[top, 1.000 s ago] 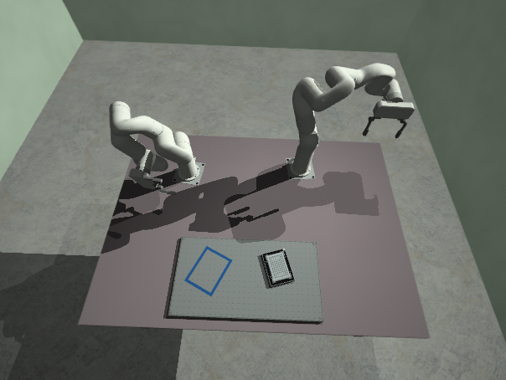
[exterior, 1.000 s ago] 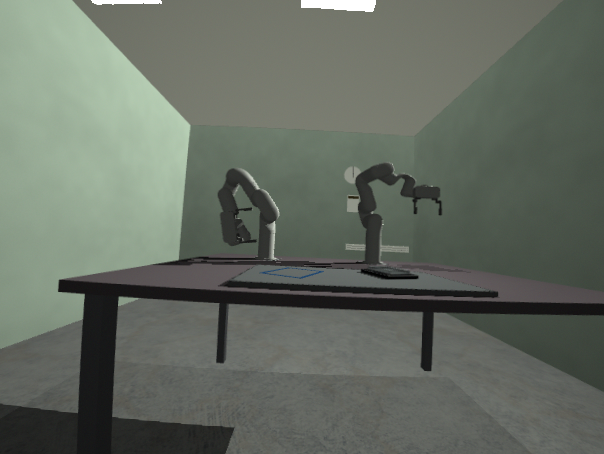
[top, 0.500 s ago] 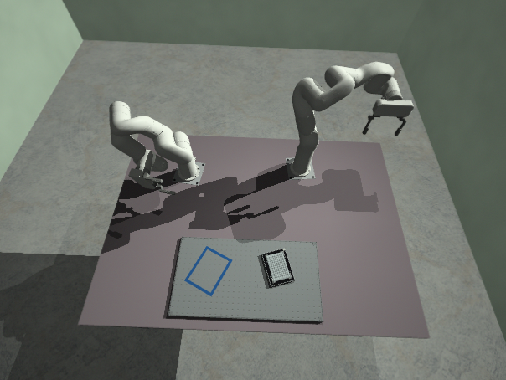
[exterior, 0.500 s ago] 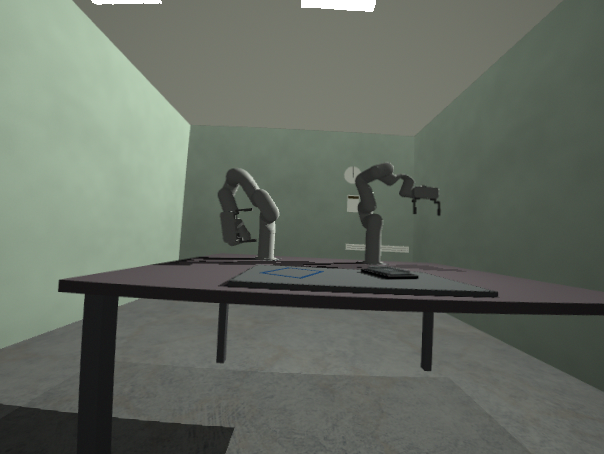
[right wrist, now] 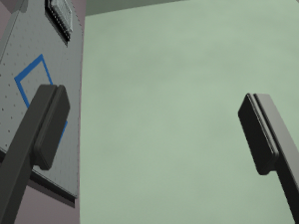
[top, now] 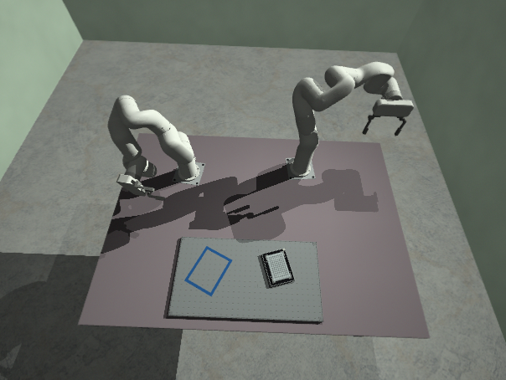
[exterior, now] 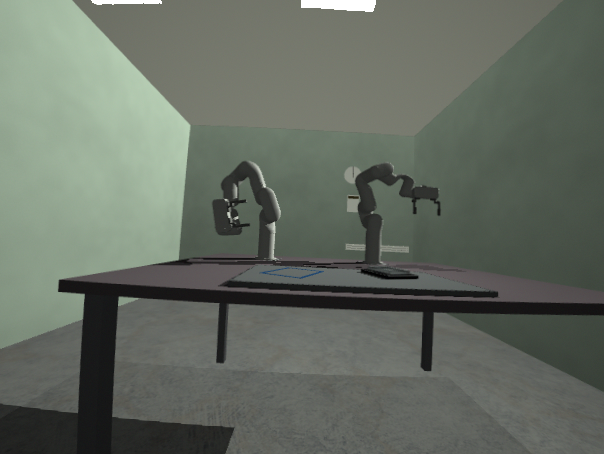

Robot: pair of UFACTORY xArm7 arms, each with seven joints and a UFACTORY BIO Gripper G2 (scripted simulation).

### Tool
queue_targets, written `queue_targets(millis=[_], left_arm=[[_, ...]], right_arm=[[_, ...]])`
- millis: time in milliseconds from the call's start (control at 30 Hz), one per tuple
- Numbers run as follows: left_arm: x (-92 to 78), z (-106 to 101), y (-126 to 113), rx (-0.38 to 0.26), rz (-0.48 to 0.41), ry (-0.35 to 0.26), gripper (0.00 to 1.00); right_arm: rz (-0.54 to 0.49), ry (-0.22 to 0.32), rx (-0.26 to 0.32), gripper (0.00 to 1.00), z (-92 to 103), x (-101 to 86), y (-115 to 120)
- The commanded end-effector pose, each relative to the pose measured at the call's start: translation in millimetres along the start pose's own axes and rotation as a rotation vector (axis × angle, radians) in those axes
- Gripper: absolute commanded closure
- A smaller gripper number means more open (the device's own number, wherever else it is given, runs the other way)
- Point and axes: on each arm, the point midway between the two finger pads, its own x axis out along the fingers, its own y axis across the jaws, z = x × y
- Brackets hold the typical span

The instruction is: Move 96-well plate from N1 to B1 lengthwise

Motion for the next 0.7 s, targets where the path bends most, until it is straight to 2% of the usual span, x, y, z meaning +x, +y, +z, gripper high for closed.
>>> queue_targets(millis=[0, 267, 367, 500, 600, 667], left_arm=[[-1.3, 0, 0, 0.000, -0.003, -0.001, 0.00], [-1.3, 0, 0, 0.000, -0.003, -0.001, 0.00], [-1.3, 0, 0, 0.000, -0.003, -0.001, 0.00], [-1.3, 0, 0, 0.000, -0.003, -0.001, 0.00], [-1.3, 0, 0, 0.000, -0.003, -0.001, 0.00], [-1.3, 0, 0, 0.000, -0.003, -0.001, 0.00]], right_arm=[[0.007, -0.003, 0.011, 0.63, -37.6, 1.1, -30], [0.008, -0.003, 0.011, 0.63, -89.4, 2.8, -79], [0.008, -0.003, 0.011, 0.63, -89.4, 2.8, -79], [-0.066, 0.051, 0.106, 0.63, -102.7, 8.2, -83], [-0.070, 0.054, 0.112, 0.63, -108.0, 9.2, -84], [-0.107, 0.083, 0.160, 0.63, -117.5, 10.7, -87]])
